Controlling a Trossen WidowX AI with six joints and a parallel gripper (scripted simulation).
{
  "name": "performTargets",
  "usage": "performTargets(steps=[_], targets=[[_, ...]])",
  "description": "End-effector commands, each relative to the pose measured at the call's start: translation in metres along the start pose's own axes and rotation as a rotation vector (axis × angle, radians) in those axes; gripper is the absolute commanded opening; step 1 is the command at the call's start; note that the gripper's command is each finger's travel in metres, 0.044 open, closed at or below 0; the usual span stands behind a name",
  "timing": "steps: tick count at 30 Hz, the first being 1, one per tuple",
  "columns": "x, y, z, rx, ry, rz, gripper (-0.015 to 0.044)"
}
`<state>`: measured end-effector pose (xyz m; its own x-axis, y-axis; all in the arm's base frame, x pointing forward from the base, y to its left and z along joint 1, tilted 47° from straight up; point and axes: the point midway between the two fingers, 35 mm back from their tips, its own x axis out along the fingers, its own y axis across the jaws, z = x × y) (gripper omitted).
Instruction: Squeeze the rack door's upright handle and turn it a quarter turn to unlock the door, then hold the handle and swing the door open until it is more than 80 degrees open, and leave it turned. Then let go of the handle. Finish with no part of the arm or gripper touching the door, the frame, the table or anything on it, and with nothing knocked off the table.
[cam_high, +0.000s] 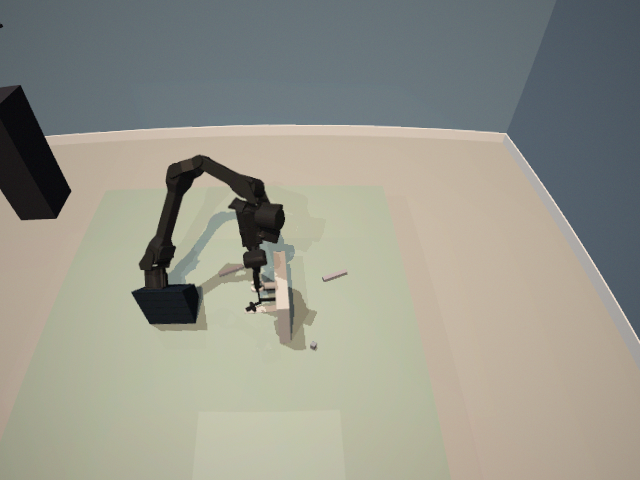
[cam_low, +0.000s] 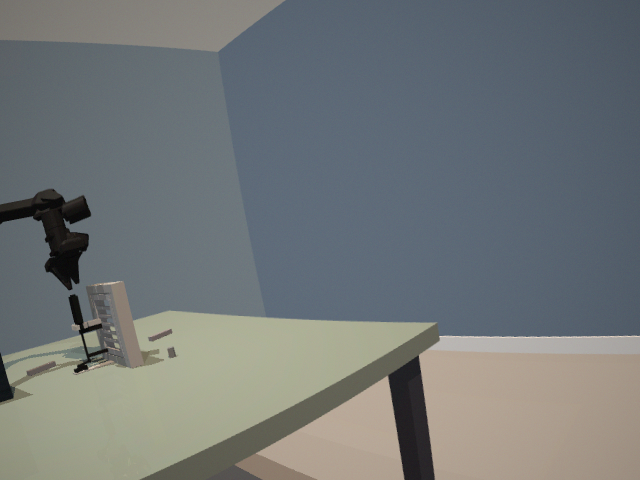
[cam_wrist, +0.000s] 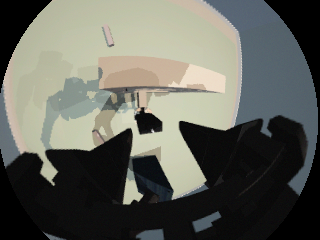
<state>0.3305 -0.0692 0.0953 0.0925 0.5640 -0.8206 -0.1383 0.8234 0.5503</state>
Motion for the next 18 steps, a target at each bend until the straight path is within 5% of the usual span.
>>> performTargets(steps=[1,18], targets=[[-0.001,-0.002,-0.002,0.032,0.023,0.071,0.029],[0.009,-0.005,-0.006,0.106,0.067,0.207,0.029]])
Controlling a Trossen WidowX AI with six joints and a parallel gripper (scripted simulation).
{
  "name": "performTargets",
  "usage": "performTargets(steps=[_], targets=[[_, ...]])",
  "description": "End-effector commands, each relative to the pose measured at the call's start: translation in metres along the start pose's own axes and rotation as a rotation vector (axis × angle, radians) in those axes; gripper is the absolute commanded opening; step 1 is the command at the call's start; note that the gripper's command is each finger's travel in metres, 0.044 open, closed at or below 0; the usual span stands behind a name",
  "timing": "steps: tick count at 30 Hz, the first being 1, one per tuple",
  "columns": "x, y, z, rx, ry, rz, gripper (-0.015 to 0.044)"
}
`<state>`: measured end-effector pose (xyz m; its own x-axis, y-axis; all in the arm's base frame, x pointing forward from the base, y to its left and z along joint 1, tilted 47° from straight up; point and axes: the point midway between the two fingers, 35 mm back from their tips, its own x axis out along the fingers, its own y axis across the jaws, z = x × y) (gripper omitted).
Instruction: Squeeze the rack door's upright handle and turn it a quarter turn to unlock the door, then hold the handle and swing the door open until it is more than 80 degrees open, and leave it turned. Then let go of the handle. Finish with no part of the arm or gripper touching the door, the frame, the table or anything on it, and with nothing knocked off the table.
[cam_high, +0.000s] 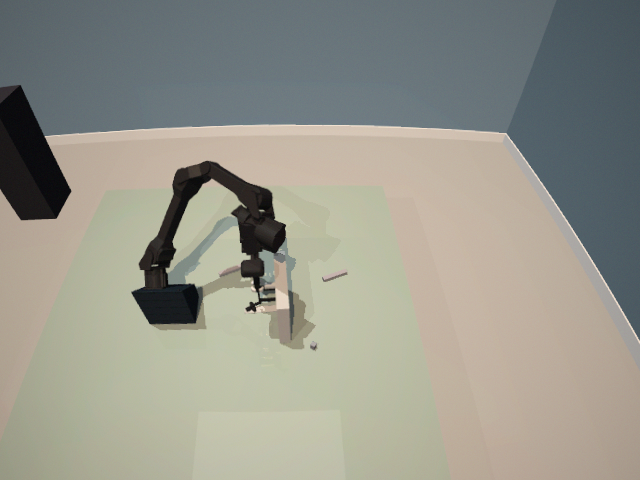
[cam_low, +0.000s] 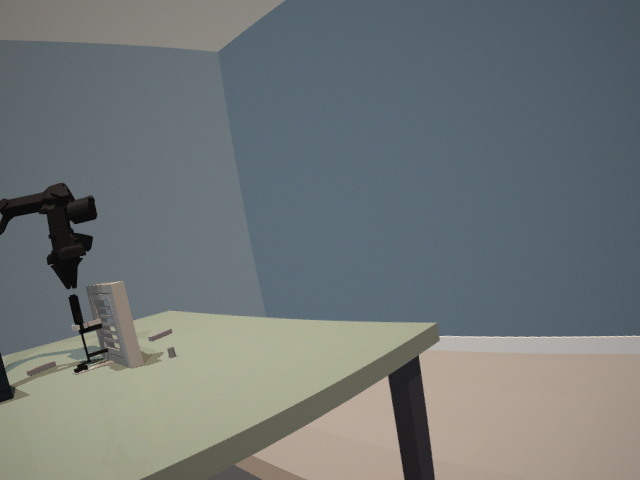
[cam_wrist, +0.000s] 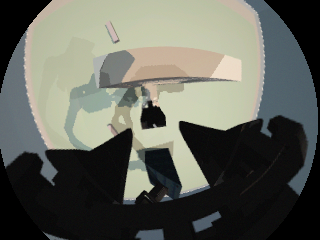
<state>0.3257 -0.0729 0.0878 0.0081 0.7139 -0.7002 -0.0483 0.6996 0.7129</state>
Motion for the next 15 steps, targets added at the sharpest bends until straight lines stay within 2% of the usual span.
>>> performTargets(steps=[1,15], targets=[[0.007,0.001,0.0,0.006,0.001,0.007,0.029],[0.03,0.001,0.001,0.006,0.0,0.007,0.029]])
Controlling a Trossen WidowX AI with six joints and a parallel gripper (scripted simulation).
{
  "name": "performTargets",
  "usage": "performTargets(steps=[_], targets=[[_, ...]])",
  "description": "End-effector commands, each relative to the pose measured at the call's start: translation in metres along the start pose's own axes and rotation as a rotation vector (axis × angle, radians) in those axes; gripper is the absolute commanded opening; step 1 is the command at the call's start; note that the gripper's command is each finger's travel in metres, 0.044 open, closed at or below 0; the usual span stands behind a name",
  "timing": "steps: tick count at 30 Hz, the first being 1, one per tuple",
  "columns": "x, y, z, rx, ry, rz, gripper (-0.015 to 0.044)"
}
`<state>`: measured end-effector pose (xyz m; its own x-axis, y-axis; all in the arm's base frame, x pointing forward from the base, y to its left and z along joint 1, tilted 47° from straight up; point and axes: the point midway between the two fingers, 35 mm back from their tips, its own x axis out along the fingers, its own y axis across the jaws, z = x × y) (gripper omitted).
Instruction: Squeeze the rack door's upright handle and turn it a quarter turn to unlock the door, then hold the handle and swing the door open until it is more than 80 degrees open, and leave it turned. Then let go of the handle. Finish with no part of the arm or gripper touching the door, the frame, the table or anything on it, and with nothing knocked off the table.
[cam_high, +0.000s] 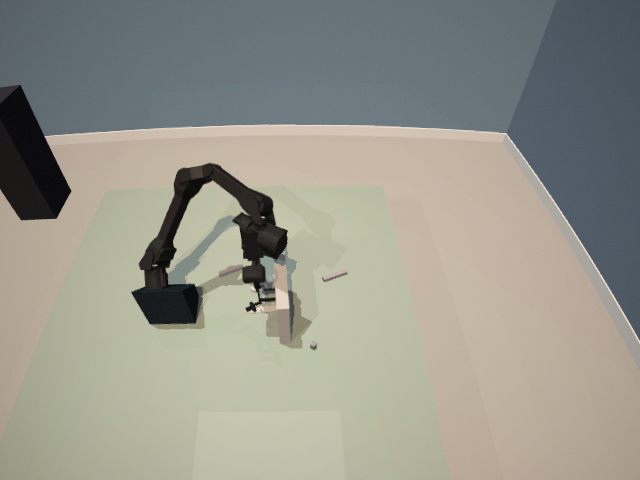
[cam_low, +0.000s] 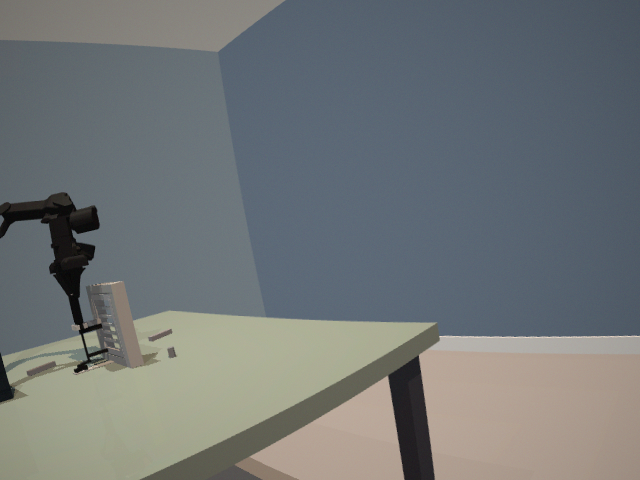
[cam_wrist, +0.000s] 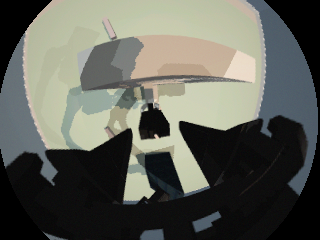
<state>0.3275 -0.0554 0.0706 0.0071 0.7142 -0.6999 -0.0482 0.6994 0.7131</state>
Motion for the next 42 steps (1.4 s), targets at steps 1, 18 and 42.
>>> performTargets(steps=[1,18,42], targets=[[0.007,0.001,-0.001,0.005,-0.001,0.007,0.029],[0.035,0.002,-0.002,0.005,-0.001,0.009,0.029],[0.04,0.002,-0.003,0.005,-0.001,0.01,0.0026]])
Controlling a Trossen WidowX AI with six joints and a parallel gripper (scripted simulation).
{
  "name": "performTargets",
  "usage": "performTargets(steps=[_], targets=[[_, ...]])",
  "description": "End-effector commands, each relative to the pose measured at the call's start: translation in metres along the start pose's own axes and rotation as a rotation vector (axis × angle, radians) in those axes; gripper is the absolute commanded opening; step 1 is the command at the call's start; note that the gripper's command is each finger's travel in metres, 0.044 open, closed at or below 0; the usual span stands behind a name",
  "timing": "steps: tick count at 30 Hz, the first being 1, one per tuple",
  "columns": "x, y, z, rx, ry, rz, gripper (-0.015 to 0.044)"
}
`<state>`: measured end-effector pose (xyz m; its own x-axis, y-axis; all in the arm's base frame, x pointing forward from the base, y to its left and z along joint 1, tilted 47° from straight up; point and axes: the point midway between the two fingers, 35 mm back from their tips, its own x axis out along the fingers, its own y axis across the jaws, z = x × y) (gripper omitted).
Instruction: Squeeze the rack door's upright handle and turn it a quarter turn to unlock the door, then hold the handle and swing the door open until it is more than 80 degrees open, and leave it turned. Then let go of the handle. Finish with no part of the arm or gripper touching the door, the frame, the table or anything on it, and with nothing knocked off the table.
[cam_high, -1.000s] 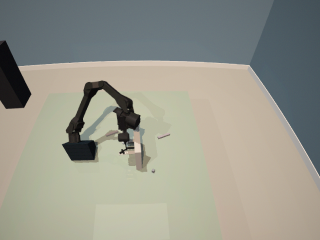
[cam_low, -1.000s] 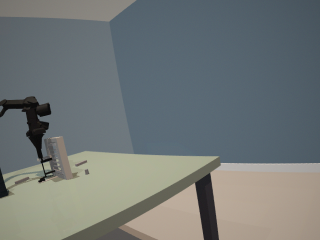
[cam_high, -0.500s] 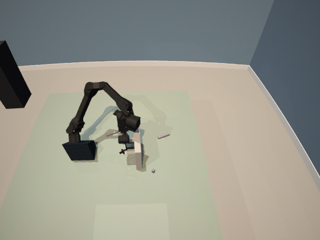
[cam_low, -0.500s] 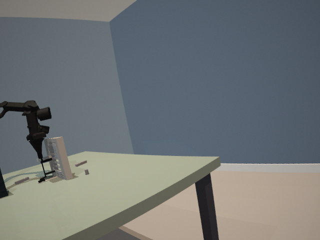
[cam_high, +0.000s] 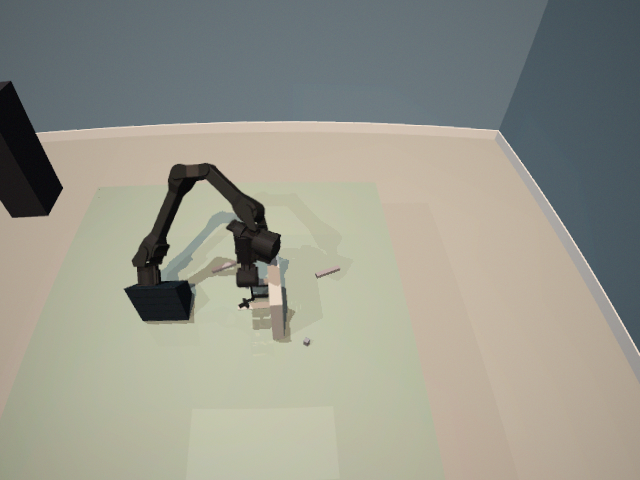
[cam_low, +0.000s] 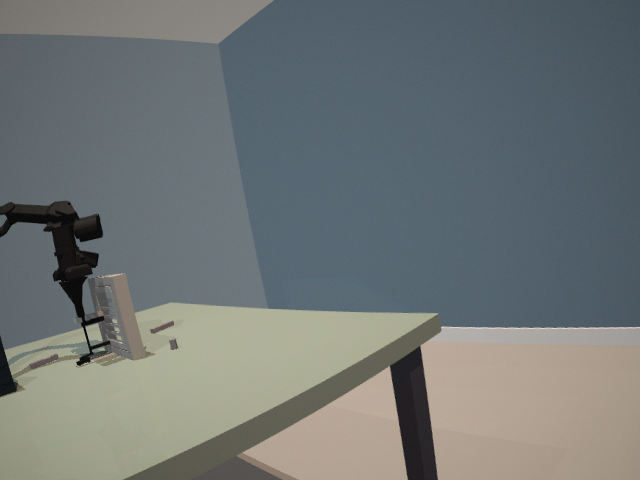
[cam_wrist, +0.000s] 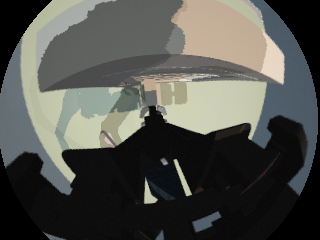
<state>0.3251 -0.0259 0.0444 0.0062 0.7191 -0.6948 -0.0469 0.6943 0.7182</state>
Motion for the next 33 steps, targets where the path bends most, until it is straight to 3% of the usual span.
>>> performTargets(steps=[1,7,33], targets=[[0.0007,0.0001,-0.0001,0.003,-0.001,0.003,0.0019],[0.0007,0.0001,-0.0001,-0.07,-0.001,0.002,0.0018],[0.0007,-0.0001,0.0,-1.351,-0.003,0.001,0.0018]])
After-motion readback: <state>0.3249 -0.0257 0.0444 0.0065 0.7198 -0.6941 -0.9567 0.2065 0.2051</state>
